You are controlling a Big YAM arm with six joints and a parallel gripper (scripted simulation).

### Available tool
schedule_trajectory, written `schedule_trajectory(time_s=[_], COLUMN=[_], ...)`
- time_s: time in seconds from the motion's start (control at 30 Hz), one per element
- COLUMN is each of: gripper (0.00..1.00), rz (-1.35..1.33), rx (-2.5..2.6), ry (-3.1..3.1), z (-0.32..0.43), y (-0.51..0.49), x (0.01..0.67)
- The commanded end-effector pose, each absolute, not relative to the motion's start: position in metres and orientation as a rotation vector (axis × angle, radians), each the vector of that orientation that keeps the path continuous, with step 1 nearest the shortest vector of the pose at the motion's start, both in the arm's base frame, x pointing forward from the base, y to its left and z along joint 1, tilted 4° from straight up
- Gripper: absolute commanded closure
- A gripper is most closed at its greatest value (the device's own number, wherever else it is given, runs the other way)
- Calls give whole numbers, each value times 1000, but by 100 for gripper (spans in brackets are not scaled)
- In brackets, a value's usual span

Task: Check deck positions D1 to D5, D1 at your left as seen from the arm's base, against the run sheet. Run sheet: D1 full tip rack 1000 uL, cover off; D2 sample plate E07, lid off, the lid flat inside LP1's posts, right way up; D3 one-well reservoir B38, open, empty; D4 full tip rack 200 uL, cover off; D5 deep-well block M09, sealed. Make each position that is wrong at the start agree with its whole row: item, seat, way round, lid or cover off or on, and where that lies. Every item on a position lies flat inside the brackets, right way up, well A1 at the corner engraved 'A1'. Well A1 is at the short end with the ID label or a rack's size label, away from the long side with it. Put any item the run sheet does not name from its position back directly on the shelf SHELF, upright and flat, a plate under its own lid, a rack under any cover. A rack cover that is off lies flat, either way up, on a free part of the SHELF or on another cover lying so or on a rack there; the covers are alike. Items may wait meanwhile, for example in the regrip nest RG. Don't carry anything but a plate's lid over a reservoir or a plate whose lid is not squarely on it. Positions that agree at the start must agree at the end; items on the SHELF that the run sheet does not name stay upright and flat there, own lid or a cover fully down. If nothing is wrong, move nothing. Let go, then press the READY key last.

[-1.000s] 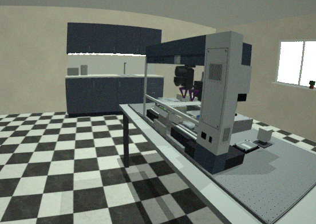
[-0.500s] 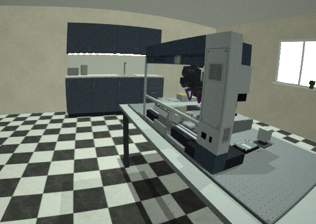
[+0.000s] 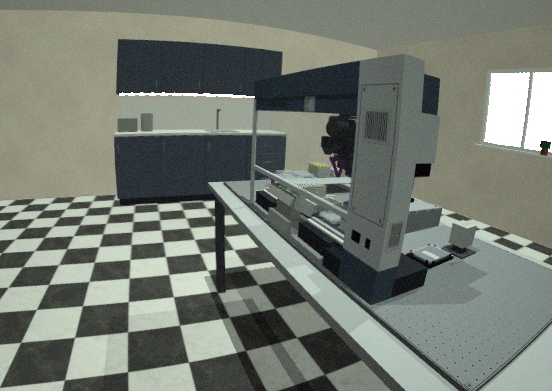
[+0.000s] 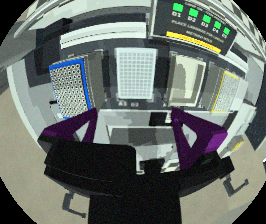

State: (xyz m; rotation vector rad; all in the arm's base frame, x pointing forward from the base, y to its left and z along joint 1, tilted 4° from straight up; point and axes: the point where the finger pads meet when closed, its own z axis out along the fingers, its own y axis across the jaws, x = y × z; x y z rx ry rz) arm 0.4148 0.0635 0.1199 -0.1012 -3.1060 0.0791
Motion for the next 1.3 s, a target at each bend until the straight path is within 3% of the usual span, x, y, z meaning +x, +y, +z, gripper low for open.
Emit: schedule_trajectory(time_s=[0.0, 0.87, 1.27], gripper=[0, 0, 0], rz=[67, 67, 58], rx=[-140, -140, -139], ry=[-3150, -3150, -3148], z=[135, 135, 135], y=[62, 62, 121], x=[430, 430, 441])
